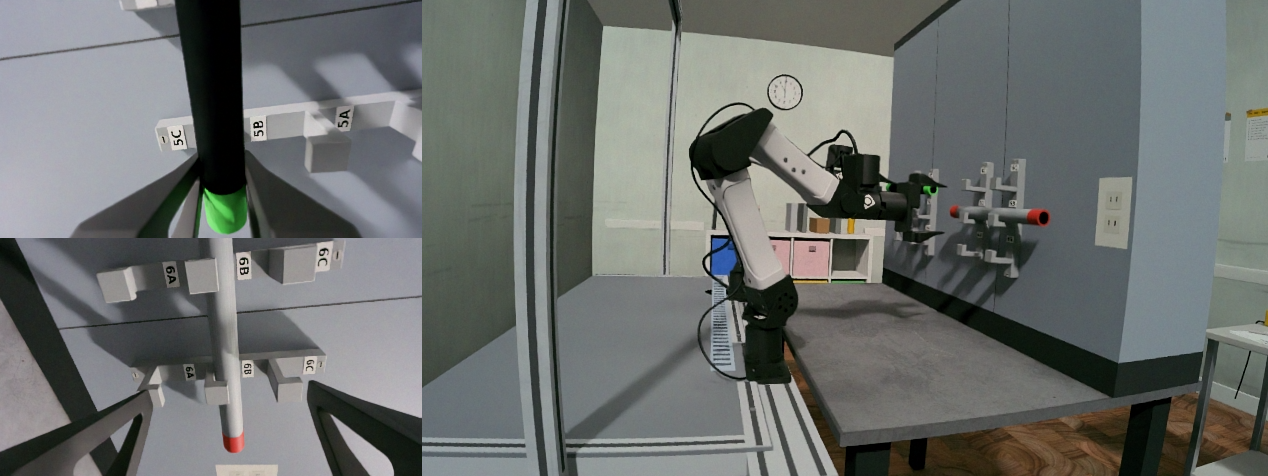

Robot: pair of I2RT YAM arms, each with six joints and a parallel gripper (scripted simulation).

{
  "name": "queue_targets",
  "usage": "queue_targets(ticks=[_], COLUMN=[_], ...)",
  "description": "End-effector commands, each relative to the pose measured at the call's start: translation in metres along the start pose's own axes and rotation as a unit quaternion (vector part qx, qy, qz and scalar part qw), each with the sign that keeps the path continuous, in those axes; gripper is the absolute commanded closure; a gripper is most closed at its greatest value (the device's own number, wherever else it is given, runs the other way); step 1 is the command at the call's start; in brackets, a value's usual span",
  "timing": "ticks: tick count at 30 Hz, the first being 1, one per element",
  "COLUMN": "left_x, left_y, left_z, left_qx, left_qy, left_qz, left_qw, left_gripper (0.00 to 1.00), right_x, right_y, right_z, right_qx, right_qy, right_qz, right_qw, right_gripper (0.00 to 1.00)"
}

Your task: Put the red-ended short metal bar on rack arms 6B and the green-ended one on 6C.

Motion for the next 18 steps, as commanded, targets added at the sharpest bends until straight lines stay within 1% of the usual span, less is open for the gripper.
queue_targets(ticks=[1, 14, 18], left_x=[0.001, 0.026, 0.03], left_y=[0.0, 0.002, 0.002], left_z=[0.015, 0.001, -0.001], left_qx=[0.045, 0.045, 0.045], left_qy=[-0.013, -0.013, -0.013], left_qz=[0.012, 0.012, 0.012], left_qw=[0.999, 0.999, 0.999], left_gripper=[1.0, 1.0, 1.0], right_x=[-0.001, -0.001, -0.001], right_y=[-0.001, -0.001, -0.001], right_z=[0.0, 0.0, 0.0], right_qx=[0.0, 0.0, 0.0], right_qy=[0.004, 0.004, 0.004], right_qz=[0.003, 0.003, 0.003], right_qw=[1.0, 1.0, 1.0], right_gripper=[0.0, 0.0, 0.0])
Point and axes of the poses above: on each arm, the point where the finger pads meet when closed, its own y axis out along the fingers, its own z axis across the jaws, x = y × z, the point moved 5 cm from there along -y, back along the fingers, and after that the axes turned 1 degree about -y, right-handed, at the moved point
